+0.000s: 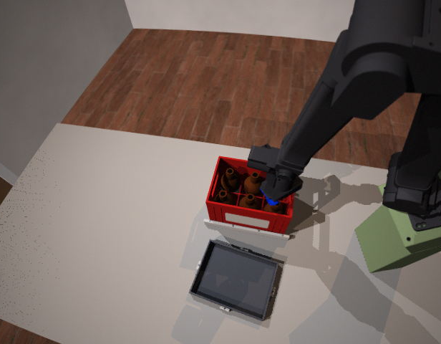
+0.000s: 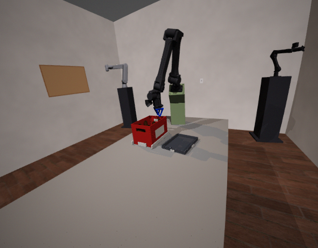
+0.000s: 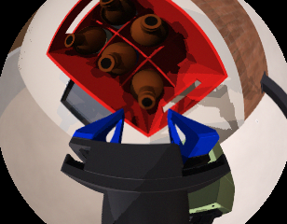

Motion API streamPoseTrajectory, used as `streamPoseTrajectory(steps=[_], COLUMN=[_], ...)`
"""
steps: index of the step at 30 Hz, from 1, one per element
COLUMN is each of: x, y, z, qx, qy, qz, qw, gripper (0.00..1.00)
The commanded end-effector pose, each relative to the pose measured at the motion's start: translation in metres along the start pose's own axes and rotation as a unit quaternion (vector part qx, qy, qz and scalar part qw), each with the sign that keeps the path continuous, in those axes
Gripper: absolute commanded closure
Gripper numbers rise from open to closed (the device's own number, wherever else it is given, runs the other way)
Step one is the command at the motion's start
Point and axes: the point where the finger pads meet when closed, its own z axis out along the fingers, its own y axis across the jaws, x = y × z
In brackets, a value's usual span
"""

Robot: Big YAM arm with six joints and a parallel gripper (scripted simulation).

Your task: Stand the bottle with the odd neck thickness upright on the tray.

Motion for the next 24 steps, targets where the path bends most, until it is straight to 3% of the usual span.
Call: streamPoseTrajectory(steps=[1, 24], x=[0.000, 0.004], y=[-0.004, -0.006], z=[-0.009, -0.032], qx=[0.002, 0.006], qy=[-0.002, 0.005], qz=[-0.003, -0.002], qw=[1.000, 1.000], gripper=[0.39, 0.39])
